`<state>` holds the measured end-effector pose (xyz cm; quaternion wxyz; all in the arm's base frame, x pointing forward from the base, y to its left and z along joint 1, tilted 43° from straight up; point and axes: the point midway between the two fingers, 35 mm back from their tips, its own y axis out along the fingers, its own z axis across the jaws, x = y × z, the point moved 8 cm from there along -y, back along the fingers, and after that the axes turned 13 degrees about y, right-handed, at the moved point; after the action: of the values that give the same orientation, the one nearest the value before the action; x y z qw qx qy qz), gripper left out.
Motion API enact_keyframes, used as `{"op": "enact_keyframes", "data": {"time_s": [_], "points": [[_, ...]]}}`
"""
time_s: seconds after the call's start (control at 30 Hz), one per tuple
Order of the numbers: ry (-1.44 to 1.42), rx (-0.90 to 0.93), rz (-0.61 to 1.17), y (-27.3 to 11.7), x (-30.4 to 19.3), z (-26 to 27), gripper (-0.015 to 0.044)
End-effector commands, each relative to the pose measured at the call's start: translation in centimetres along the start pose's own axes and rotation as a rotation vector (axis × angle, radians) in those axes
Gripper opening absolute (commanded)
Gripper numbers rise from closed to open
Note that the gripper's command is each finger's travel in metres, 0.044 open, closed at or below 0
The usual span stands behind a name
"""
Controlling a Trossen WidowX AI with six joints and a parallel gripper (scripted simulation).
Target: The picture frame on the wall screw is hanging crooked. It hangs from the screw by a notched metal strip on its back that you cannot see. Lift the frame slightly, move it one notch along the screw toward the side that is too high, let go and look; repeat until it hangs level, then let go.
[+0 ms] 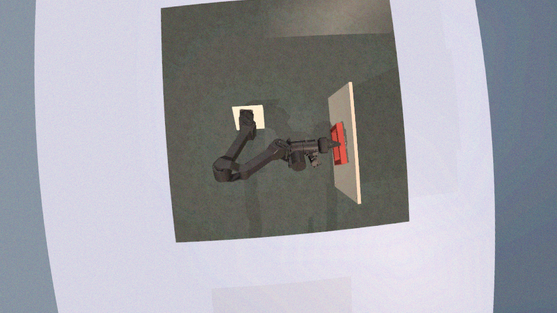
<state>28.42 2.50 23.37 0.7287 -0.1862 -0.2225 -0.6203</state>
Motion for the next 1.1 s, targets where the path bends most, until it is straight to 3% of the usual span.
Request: {"op": "enact_keyframes", "data": {"time_s": [0.0,0.2,0.43,0.87,1.07], "points": [[-0.069,0.000,-0.001,-2.9,0.3,0.0,0.0260],[-0.197,0.000,0.002,-7.6,-0.1,-0.6,0.0260],[-0.194,0.007,-0.006,-8.3,-0.1,0.4,0.0260],[-0.208,-0.006,0.007,-17.6,-0.9,3.2,0.0260],[-0.206,0.000,0.007,-17.8,-0.9,3.2,0.0260]]}}
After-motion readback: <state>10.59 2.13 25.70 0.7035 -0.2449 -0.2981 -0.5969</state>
